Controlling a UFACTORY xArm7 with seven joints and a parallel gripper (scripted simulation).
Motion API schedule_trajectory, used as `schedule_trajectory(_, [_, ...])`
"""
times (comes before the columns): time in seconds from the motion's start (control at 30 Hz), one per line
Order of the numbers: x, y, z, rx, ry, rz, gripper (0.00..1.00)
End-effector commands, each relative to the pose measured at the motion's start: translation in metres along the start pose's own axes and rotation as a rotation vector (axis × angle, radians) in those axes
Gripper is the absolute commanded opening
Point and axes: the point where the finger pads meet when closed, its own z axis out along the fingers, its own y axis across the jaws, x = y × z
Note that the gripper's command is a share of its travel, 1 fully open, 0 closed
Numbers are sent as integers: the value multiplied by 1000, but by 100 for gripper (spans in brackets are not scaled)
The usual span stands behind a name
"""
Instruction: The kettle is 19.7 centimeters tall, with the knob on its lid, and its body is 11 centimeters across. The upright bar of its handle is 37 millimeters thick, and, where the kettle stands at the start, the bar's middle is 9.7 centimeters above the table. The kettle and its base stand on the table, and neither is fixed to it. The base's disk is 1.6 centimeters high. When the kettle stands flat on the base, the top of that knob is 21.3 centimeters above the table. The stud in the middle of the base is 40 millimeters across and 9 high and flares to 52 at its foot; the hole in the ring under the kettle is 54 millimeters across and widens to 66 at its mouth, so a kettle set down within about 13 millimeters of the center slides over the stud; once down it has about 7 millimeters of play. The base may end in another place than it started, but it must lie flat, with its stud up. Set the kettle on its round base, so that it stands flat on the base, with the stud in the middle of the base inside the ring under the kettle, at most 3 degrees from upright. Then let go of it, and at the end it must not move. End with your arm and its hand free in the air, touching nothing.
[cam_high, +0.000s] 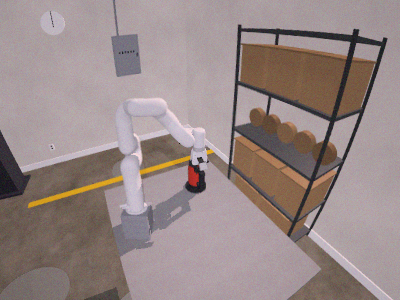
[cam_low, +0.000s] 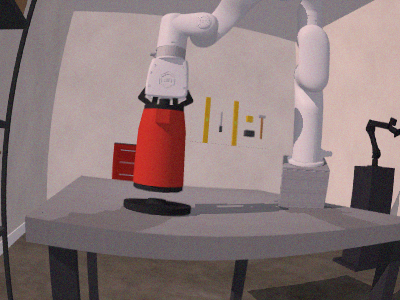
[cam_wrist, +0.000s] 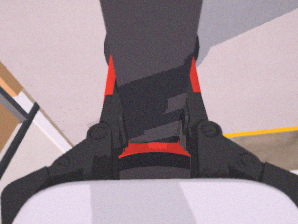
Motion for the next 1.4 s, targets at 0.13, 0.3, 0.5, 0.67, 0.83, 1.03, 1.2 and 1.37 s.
schedule_trajectory(0.13, [-4,-1,-2,5,0,0,0])
schedule_trajectory(0.3, [-6,-1,-2,5,0,0,0])
schedule_trajectory(0.5, [-7,-1,-2,5,0,0,0])
schedule_trajectory(0.67, [-7,-1,-2,5,0,0,0])
schedule_trajectory(0.83, [-7,-1,-2,5,0,0,0])
schedule_trajectory(1.03, [-7,-1,-2,5,0,0,0])
schedule_trajectory(1.2, [-7,-1,-2,5,0,0,0])
schedule_trajectory(1.37, [-7,-1,-2,5,0,0,0])
